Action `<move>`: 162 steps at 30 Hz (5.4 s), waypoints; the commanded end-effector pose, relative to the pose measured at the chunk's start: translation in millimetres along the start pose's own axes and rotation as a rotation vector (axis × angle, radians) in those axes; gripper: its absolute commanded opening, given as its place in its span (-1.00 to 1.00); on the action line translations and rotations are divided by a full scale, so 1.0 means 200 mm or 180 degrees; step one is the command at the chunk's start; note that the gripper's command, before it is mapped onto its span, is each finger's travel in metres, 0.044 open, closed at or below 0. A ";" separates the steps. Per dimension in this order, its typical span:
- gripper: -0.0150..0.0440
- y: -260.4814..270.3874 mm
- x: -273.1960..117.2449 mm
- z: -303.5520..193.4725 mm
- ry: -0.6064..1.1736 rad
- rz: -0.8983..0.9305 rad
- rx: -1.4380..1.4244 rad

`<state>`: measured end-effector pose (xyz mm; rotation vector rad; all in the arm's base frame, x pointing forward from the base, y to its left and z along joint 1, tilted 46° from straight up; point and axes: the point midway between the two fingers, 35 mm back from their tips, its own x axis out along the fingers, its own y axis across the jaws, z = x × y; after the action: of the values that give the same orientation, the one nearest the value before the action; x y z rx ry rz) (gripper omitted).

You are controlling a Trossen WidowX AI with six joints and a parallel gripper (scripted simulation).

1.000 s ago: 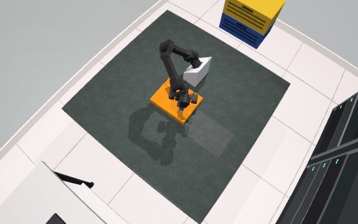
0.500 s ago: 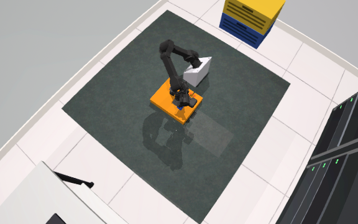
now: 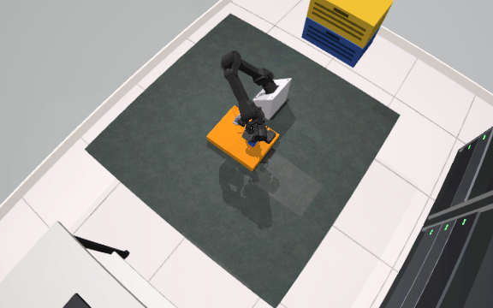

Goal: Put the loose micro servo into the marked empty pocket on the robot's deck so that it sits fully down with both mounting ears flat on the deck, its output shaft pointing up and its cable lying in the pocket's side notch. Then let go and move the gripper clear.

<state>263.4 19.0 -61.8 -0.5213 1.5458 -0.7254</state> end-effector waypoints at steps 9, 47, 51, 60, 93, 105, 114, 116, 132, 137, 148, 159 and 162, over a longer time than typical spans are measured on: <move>-0.49 0.01 -0.02 -0.28 -0.0028 0.0038 0.0009; -0.49 0.00 0.08 -0.36 -0.0026 0.0034 0.0007; -0.49 0.00 0.08 -0.36 -0.0026 0.0034 0.0007; -0.49 0.00 0.12 -0.36 -0.0026 0.0033 0.0008; -0.49 0.00 0.25 -0.36 -0.0027 0.0029 0.0008; -0.49 0.00 0.30 -0.36 -0.0027 0.0027 0.0008; -0.49 0.00 0.33 -0.36 -0.0027 0.0026 0.0008; -0.49 0.00 0.34 -0.36 -0.0027 0.0025 0.0008; 0.14 0.00 0.18 -0.38 -0.0026 0.0032 0.0007; 0.14 -0.02 0.16 -0.40 -0.0025 0.0031 0.0007; 0.68 0.01 0.08 -0.24 -0.0022 0.0014 -0.0005; 1.00 0.00 -0.17 0.17 -0.0039 0.0037 0.0020; 1.00 0.00 -0.19 0.17 -0.0039 0.0039 0.0022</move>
<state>295.7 38.3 -39.4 -0.4967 1.5278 -0.7168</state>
